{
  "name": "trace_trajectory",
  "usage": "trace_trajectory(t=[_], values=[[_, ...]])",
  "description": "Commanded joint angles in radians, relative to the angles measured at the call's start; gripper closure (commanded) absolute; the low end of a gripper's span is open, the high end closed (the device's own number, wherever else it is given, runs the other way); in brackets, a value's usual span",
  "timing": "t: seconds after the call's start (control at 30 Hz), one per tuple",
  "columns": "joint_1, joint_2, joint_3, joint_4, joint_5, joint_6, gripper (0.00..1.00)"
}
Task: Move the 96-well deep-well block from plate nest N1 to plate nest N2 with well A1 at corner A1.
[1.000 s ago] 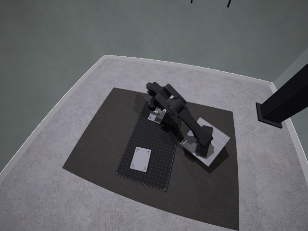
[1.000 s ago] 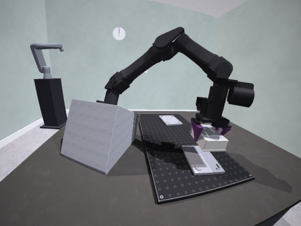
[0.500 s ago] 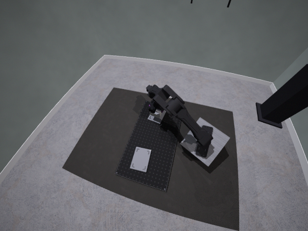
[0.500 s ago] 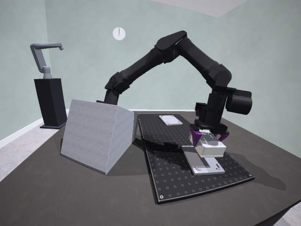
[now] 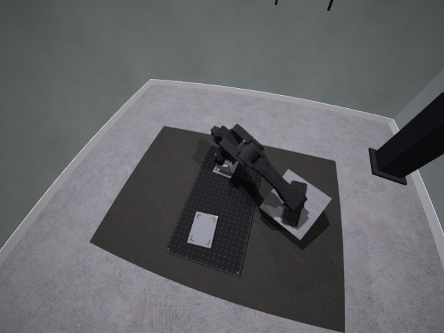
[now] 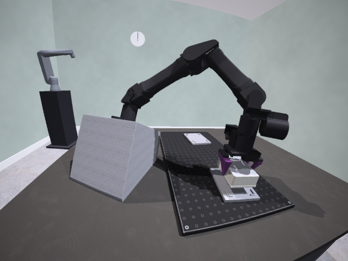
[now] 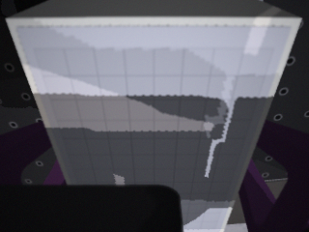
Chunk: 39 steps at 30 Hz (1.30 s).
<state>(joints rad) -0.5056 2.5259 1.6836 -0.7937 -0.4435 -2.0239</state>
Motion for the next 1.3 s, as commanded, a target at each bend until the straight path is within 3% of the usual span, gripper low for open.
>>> trace_trajectory(t=[0.0, 0.37, 1.27], values=[[-0.004, -0.006, 0.002, 0.014, -0.005, 0.006, 1.00], [0.013, 0.025, -0.006, 0.062, -0.005, 0.025, 1.00], [0.015, 0.026, -0.012, 0.069, -0.006, 0.027, 1.00]])
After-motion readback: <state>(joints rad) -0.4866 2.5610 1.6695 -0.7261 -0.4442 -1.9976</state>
